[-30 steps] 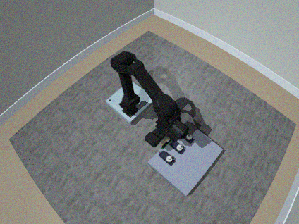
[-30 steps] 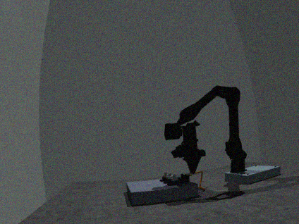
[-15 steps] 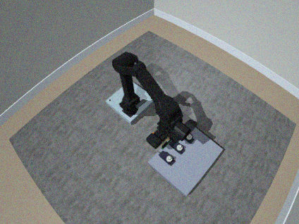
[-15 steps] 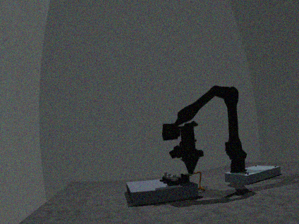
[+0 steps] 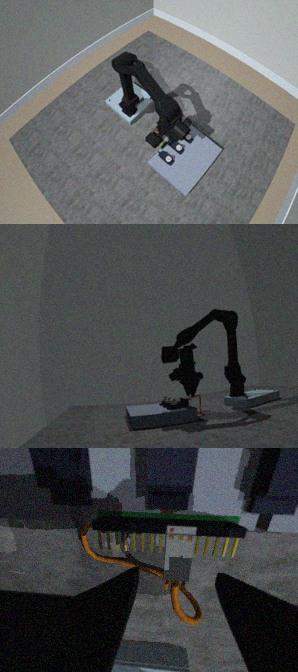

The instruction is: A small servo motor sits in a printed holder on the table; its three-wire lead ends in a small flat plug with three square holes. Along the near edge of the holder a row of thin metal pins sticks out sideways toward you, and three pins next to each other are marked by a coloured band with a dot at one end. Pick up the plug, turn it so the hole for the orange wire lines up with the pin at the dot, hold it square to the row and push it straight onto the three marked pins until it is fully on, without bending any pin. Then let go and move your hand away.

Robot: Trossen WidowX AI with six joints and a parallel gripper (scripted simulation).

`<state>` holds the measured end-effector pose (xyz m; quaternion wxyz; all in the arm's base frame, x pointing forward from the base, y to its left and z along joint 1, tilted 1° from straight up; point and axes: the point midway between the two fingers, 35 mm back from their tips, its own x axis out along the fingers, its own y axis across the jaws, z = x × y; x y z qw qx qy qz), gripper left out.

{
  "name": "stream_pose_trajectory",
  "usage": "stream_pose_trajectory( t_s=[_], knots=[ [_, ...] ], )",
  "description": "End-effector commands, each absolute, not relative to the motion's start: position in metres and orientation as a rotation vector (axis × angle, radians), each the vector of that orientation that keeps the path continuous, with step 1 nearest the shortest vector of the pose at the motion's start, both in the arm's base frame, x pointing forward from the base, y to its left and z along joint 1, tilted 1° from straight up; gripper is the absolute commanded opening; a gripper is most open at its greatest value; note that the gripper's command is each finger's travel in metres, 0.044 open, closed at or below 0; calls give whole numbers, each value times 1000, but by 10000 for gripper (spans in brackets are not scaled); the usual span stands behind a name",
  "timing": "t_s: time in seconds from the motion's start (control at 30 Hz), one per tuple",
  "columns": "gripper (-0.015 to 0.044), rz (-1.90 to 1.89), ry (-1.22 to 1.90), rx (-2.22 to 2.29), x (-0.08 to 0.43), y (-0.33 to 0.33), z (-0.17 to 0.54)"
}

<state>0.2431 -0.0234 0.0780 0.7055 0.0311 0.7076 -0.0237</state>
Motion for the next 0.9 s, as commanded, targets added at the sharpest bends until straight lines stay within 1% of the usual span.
stream_pose_trajectory(
  t_s=[0.0,0.1,0.87],
  knots=[
    [368,-53,1550,71,247,-24,108],
    [440,-53,1550,71,245,-24,129],
    [440,-53,1550,71,245,-24,129]
  ],
)
